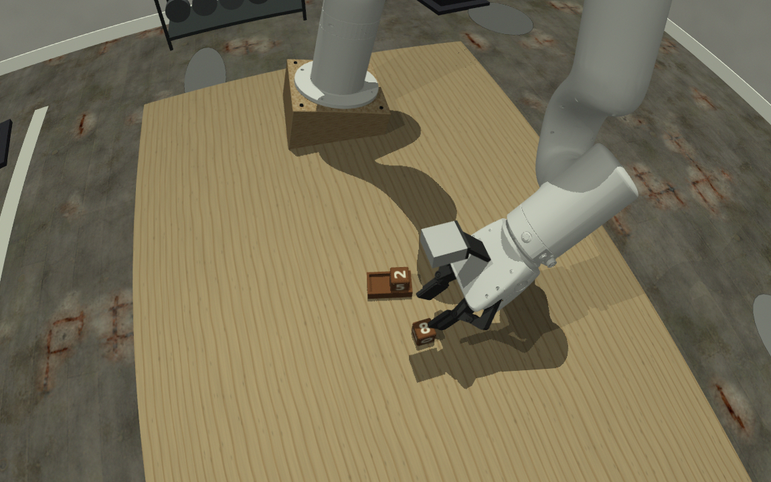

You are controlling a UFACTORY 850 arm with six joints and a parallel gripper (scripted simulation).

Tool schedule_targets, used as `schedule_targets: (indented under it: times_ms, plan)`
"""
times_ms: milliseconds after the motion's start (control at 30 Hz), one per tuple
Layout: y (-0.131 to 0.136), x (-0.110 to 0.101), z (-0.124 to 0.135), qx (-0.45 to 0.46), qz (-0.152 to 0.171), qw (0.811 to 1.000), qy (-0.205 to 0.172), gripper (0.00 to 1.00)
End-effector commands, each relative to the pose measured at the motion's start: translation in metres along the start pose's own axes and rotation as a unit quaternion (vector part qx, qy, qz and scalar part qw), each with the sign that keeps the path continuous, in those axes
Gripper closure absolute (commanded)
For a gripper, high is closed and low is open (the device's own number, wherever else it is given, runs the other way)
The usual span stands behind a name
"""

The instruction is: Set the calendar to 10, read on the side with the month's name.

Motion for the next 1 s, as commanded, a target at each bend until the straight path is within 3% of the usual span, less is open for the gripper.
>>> schedule_targets:
  times_ms: [0,133,967]
  plan:
    - [0.0011,0.0004,0.0049,0.0,-0.014,0.998,0.058,0.53]
    - [0.001,-0.0006,0.0079,0.001,-0.027,0.995,0.093,0.53]
    - [0.0019,0.001,0.0117,0.001,-0.027,0.995,0.093,0.53]
Point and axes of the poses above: the point where the finger pads meet when closed, its own x axis out along the fingers, its own y axis across the jaws, z = x × y, the point moved 3 cm from there along -x, back along the fingers, and after that the axes turned 14 degrees about x, right-handed, at the moved point
